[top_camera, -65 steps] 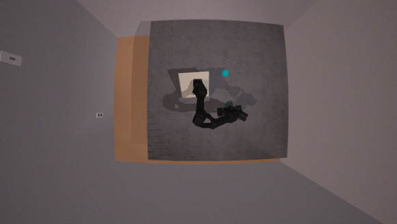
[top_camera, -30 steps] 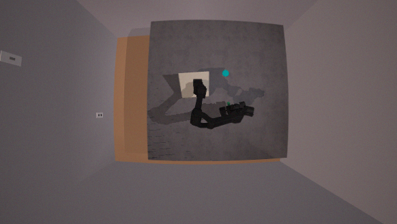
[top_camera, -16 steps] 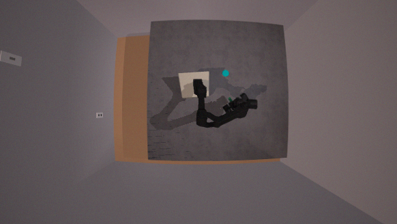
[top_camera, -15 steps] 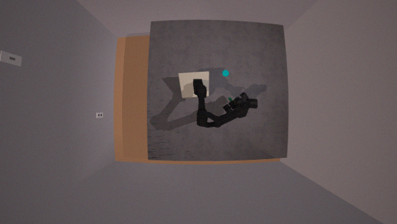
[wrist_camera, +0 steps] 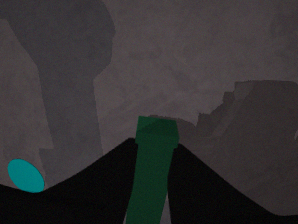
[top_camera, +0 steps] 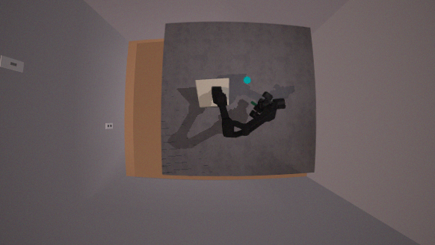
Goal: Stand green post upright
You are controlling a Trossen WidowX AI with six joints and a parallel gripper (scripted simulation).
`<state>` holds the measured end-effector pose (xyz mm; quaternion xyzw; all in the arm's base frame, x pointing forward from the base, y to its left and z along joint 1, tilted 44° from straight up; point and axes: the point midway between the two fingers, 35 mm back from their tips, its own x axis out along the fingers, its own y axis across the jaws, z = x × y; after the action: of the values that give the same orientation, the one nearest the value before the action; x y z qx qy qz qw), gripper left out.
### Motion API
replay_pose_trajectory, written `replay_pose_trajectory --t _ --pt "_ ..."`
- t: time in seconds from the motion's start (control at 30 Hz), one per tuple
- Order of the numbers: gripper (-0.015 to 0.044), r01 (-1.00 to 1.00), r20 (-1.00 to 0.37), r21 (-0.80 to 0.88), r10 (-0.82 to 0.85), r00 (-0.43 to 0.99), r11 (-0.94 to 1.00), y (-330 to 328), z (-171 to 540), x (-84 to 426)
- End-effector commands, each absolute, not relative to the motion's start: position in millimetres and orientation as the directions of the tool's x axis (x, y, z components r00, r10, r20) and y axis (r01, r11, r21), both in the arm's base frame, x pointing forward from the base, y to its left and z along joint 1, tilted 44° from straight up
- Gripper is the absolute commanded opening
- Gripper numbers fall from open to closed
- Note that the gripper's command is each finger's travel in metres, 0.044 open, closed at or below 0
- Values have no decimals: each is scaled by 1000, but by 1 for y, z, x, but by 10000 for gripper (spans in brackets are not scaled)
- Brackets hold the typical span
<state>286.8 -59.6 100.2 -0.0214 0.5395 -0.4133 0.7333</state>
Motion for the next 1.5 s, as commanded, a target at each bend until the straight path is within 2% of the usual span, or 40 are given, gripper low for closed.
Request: replay_pose_trajectory --t 0.0,0.73,1.47 --pt "23 486 -779 -516 -622 74 705 -47 91 290" --pt "23 -10 -787 -616 -614 64 788 10 48 296" --pt "23 -499 -775 -567 -629 55 655 64 4 285"
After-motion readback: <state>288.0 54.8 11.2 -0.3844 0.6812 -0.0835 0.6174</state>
